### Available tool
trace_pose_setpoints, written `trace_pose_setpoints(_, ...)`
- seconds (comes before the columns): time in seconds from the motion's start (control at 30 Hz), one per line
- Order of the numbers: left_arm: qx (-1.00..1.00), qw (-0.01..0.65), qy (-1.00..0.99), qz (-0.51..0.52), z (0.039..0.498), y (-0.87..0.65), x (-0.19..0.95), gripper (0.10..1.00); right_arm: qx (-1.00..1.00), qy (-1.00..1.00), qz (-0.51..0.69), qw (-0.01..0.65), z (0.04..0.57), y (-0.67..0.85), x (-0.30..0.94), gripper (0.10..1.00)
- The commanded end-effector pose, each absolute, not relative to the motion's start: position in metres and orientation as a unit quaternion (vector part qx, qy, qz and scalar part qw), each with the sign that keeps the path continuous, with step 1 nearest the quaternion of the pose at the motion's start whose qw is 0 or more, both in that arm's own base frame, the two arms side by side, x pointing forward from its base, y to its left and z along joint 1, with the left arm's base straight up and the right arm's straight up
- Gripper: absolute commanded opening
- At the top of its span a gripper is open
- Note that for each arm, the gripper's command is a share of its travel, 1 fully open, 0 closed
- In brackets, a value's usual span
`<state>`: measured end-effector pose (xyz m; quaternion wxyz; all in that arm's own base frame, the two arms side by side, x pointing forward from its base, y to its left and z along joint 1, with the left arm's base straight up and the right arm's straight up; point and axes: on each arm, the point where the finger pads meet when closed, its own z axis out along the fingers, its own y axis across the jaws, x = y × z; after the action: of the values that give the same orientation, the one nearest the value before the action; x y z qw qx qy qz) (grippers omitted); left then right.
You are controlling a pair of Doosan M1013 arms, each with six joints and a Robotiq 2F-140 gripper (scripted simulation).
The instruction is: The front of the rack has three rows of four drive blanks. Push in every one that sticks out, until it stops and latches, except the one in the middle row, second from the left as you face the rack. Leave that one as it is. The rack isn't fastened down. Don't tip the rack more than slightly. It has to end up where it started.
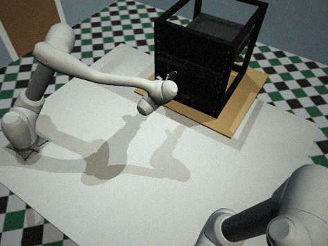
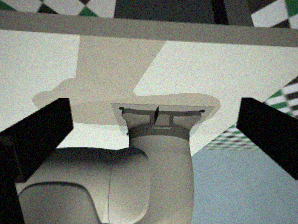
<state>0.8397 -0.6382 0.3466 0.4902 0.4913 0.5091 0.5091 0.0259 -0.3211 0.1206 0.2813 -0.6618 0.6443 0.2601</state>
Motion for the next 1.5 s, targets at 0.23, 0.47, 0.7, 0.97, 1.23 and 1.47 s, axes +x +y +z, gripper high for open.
trace_pose_setpoints(0.23,0.491,0.491,0.509,0.509,0.348,-0.638,0.84,0.099,-0.662,0.644,0.26,0.281,0.121,-0.321,0.026,1.0)
trace_pose_setpoints(0.47,0.491,0.491,0.509,0.509,0.348,-0.638,0.84,0.099,-0.662,0.644,0.26,0.281,0.121,-0.321,0.026,1.0)
trace_pose_setpoints(0.7,0.491,0.491,0.509,0.509,0.348,-0.638,0.84,0.099,-0.662,0.644,0.26,0.281,0.121,-0.321,0.026,1.0)
trace_pose_setpoints(0.97,0.491,0.491,0.509,0.509,0.348,-0.639,0.828,0.099,-0.662,0.644,0.26,0.281,0.121,-0.321,0.026,1.0)
trace_pose_setpoints(1.23,0.491,0.491,0.509,0.509,0.348,-0.64,0.783,0.099,-0.662,0.644,0.26,0.281,0.121,-0.321,0.026,1.0)
trace_pose_setpoints(1.47,0.491,0.491,0.509,0.509,0.348,-0.641,0.759,0.099,-0.662,0.644,0.26,0.281,0.121,-0.321,0.026,1.0)
